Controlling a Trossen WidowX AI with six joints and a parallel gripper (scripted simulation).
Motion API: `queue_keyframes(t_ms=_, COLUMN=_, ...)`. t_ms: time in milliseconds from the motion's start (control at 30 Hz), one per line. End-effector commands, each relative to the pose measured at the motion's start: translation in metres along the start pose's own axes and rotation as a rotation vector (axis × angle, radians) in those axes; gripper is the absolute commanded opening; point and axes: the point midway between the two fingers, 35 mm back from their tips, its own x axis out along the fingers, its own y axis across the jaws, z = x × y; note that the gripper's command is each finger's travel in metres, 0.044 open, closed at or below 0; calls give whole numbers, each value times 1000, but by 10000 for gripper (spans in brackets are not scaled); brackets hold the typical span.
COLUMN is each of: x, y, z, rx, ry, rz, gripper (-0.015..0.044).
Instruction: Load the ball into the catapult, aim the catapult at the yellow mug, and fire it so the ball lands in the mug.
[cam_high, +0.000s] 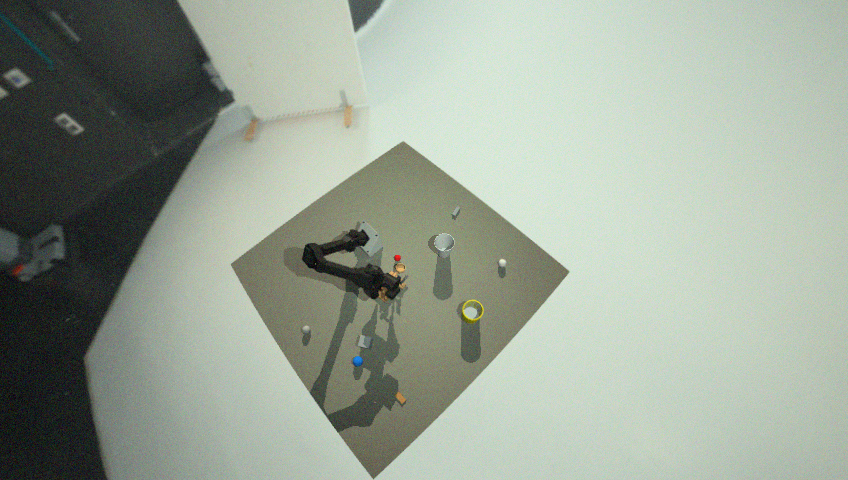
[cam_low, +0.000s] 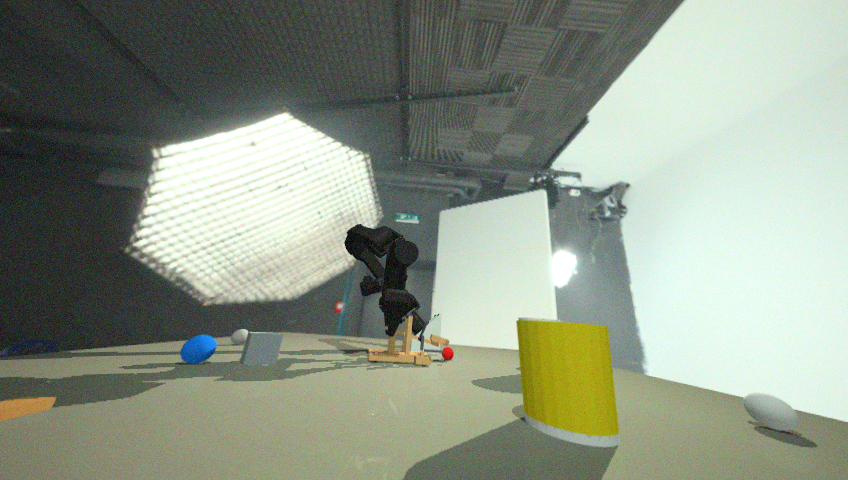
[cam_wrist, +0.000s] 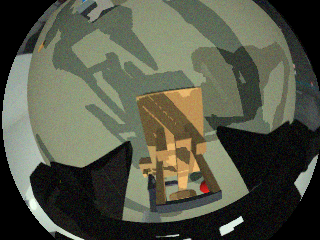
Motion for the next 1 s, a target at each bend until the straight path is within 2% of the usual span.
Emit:
queue_keyframes(t_ms=0, x=7, y=-2, z=0, rx=-9, ry=-5, rz=-5, gripper=440)
queue_keyframes(t_ms=433, x=24, y=-4, z=0, rx=-8, ry=-8, rz=-5, gripper=440)
queue_keyframes(t_ms=767, x=21, y=-2, z=1, rx=0, ry=-3, rz=-2, gripper=177)
queue_keyframes(t_ms=967, x=21, y=-2, z=1, rx=0, ry=-3, rz=-2, gripper=137)
